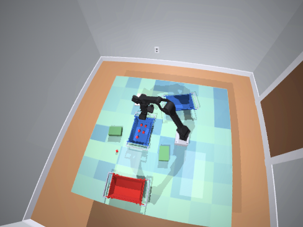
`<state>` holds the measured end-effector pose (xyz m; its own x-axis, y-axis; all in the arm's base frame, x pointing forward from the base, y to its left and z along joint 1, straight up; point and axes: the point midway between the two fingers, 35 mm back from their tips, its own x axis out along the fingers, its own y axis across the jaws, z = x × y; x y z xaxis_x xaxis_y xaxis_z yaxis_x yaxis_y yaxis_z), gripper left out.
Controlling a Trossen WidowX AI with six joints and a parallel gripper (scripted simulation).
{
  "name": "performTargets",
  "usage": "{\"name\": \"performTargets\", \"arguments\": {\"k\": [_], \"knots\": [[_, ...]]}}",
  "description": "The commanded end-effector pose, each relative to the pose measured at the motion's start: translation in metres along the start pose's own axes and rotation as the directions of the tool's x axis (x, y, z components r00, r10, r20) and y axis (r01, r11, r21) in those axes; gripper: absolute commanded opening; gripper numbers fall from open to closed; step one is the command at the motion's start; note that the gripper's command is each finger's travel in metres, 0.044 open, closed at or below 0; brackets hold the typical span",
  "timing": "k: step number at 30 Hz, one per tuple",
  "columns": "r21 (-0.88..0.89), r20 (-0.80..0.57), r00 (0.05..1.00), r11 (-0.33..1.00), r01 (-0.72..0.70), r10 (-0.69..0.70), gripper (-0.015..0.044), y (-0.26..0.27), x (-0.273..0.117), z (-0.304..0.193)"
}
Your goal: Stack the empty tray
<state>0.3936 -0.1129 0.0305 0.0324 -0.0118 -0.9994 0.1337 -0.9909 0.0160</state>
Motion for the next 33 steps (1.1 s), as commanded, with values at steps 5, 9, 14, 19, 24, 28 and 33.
{"name": "performTargets", "arguments": {"k": [5,9,14,19,24,28,33], "knots": [[0.003,-0.002,1.0,1.0,0.004,-0.004,0.0081,-0.003,0.007,0.001],[0.003,-0.002,1.0,1.0,0.005,-0.005,0.0081,-0.013,-0.011,0.0],[0.003,-0.002,1.0,1.0,0.006,-0.006,0.0081,-0.025,-0.021,0.0],[0.003,-0.002,1.0,1.0,0.007,-0.007,0.0081,-0.039,-0.024,0.0],[0.003,-0.002,1.0,1.0,0.009,-0.009,0.0081,-0.053,-0.022,0.0],[0.003,-0.002,1.0,1.0,0.01,-0.01,0.0081,-0.071,-0.011,0.0],[0.003,-0.002,1.0,1.0,0.011,-0.011,0.0081,-0.076,-0.007,0.0]]}}
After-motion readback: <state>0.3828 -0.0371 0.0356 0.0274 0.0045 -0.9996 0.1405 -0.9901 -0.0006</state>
